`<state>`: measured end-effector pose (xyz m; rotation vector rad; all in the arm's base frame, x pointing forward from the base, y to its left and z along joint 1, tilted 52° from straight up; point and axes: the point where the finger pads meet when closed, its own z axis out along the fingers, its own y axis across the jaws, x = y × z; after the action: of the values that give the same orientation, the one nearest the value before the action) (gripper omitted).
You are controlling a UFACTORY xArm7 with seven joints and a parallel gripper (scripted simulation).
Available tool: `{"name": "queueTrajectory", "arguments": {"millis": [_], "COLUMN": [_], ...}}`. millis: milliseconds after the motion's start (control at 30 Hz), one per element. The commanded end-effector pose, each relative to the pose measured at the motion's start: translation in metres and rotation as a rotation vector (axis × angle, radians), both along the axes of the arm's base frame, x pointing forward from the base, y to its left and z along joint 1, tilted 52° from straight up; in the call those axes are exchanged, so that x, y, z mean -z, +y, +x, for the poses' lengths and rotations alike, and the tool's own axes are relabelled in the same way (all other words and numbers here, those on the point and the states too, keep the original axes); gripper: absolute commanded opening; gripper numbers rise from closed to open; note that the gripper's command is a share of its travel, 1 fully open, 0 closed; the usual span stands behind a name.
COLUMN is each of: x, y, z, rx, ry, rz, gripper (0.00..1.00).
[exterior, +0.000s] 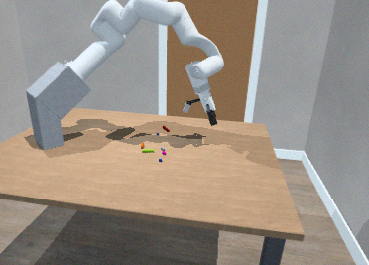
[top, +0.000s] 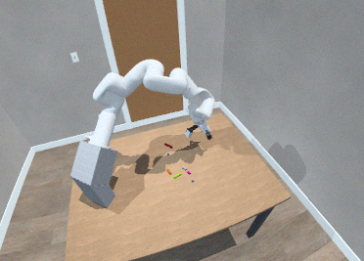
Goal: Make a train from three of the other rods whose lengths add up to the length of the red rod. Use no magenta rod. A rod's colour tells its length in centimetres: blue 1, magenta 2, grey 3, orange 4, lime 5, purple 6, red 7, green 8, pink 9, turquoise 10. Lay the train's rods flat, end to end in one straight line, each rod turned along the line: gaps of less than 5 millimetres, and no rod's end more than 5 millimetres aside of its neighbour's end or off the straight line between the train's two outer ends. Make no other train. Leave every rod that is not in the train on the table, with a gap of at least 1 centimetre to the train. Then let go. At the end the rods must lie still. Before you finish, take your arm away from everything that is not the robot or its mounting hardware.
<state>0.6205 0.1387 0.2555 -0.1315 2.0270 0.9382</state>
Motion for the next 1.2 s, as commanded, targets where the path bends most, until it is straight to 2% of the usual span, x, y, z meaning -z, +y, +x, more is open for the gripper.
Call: {"name": "queueTrajectory", "arguments": {"millis": [0,33,67,233,300,333,367,433,700,800,1167], "x": [0.032,0.032,0.057,0.101,0.101,0.126,0.136,0.148,0.222,0.233,0.234], "y": [-0.019,-0.019,-0.031,-0.051,-0.051,-0.062,-0.067,-0.072,-0.105,-0.111,-0.111], "z": [-0.002,-0.002,-0.006,-0.018,-0.018,-0.027,-0.031,-0.036,-0.075,-0.083,-0.084], "rx": [-0.013,-0.013,-0.026,-0.052,-0.052,-0.068,-0.075,-0.083,-0.139,-0.148,-0.15], "ry": [0.038,0.038,0.072,0.135,0.135,0.172,0.189,0.208,0.34,0.362,0.365], "rz": [-0.015,-0.015,-0.027,-0.048,-0.048,-0.061,-0.066,-0.073,-0.114,-0.12,-0.121], "gripper": [1.0,1.0,1.0,1.0,1.0,1.0,1.0,1.0,1.0,1.0,1.0]}}
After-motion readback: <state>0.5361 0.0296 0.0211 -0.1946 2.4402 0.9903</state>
